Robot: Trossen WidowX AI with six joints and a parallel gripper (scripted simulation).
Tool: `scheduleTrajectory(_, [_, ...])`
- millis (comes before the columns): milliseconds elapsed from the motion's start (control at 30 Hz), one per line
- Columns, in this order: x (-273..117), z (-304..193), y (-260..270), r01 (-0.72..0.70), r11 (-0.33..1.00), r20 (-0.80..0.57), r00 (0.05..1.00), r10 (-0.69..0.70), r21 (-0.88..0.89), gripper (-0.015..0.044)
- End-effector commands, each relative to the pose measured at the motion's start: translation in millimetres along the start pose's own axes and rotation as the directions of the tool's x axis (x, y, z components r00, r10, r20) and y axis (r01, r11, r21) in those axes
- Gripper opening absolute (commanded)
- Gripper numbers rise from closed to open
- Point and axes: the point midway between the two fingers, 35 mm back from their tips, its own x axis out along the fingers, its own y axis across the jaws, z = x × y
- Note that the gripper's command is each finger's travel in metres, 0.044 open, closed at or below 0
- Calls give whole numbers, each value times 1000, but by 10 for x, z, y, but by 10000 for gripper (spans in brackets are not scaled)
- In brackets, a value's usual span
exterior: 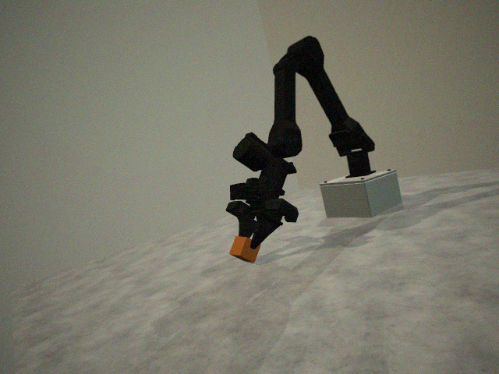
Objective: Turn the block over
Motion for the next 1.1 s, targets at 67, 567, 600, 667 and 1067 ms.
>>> scheduleTrajectory(67, [54, -63, -5, 3, 1000, 72, 997, -4, 3, 0])
scheduleTrajectory(567, [-21, -162, -3, 3, 1000, 289, 957, -4, 4, 0])
scheduleTrajectory(600, [-33, -167, -3, 3, 1000, 300, 954, -4, 4, 0])
scheduleTrajectory(667, [-44, -170, -3, 3, 1000, 309, 951, -4, 4, 0])
scheduleTrajectory(1067, [-65, -159, -3, 3, 1000, 340, 941, -4, 4, 0])
